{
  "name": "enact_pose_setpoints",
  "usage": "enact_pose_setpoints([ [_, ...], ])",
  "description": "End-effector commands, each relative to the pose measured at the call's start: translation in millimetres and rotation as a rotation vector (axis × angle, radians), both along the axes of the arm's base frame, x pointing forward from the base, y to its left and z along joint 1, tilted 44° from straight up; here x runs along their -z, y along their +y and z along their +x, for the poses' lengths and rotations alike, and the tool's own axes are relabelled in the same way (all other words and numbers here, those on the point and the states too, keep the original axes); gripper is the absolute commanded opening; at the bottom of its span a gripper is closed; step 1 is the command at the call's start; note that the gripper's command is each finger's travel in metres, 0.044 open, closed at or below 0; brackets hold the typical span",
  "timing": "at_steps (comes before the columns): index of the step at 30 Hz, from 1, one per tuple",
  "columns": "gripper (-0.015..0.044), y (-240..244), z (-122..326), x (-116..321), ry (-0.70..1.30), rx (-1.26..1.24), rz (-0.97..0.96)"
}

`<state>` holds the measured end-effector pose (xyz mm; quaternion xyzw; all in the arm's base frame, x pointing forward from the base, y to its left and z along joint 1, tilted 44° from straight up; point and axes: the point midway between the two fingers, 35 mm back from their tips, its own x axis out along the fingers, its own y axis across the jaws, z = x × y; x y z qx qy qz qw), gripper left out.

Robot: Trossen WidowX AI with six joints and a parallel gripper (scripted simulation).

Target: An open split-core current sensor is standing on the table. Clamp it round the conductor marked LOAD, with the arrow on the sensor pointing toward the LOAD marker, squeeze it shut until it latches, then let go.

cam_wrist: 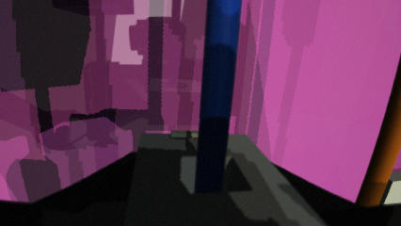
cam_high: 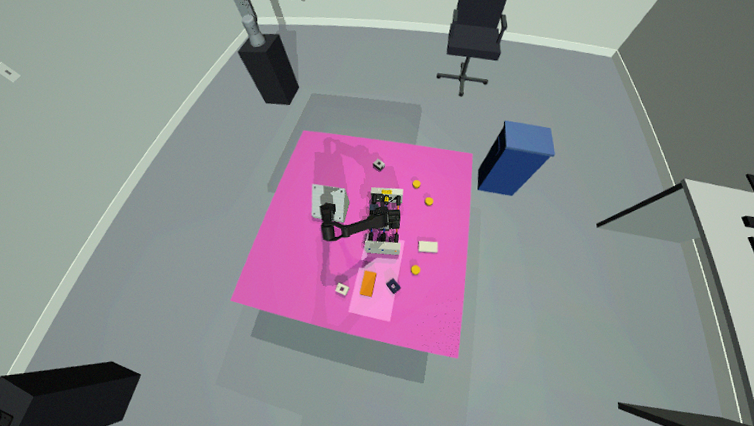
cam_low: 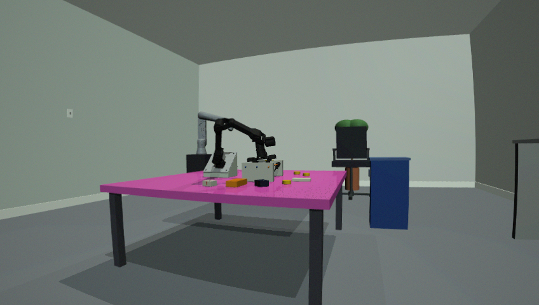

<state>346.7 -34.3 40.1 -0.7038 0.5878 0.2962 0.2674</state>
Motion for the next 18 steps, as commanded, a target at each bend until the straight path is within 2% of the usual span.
enact_pose_setpoints([
  [1, 0.0221, 0.0, 0.0, 0.0, 0.000, 0.000, 0.000],
  [16, 0.0121, 0.0, 0.0, 0.0, 0.000, 0.000, 0.000],
  [18, 0.0068, 0.4, 0.0, -0.3, -0.008, -0.008, 0.001],
])
